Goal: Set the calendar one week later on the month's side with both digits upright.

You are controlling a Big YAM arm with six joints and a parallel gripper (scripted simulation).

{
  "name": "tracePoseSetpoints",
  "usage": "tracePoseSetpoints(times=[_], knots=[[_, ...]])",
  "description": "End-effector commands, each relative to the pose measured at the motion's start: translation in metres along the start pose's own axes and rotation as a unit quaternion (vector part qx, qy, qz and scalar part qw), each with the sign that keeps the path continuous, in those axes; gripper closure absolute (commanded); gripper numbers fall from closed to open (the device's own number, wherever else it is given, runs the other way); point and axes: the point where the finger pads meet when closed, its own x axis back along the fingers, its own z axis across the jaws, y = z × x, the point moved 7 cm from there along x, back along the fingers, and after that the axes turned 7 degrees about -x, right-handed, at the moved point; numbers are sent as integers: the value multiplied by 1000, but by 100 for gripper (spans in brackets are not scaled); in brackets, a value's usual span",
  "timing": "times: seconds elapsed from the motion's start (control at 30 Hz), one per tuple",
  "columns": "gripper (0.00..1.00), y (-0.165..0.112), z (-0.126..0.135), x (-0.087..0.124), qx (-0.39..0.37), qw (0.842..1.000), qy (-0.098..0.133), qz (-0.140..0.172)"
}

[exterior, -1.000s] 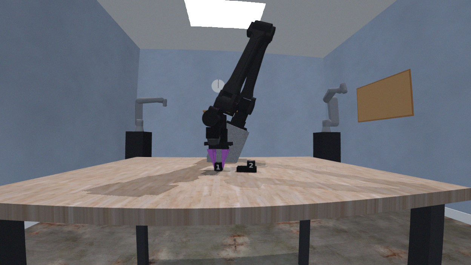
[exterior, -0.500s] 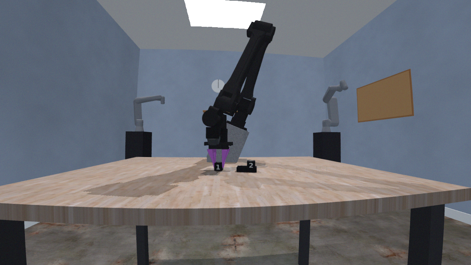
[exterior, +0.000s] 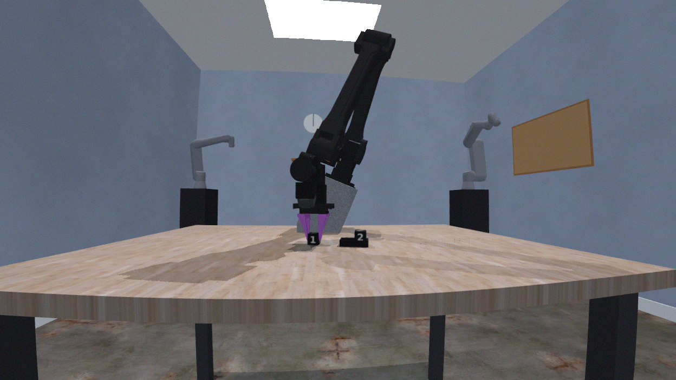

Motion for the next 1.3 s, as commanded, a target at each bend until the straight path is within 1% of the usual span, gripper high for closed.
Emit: tracePoseSetpoints(times=[0.0, 0.03, 0.07, 0.13, 0.17, 0.23, 0.27, 0.4, 0.43, 0.73, 0.83, 0.9, 1.07, 1.27], knots=[[70, 14, 3, 1, 7, 1000, 1, -14], [70, 14, 3, 1, 7, 1000, 1, -14], [66, 14, 3, 1, 7, 1000, 1, -14], [66, 14, 3, 1, 7, 1000, 1, -14], [62, 14, 3, 1, 7, 1000, 1, -14], [62, 14, 3, 1, 7, 1000, 1, -14], [59, 14, 3, 1, 7, 1000, 1, -14], [59, 14, 3, 1, 7, 1000, 1, -14], [55, 14, 3, 1, 7, 1000, 1, -14], [55, 14, 3, 1, 7, 1000, 1, -14], [55, 17, 3, 11, 8, 1000, 2, -20], [55, 17, 3, 11, 8, 1000, 2, -20], [55, 11, -2, 24, 3, 1000, 1, -17], [55, 4, -2, 52, 1, 1000, 0, -12]])
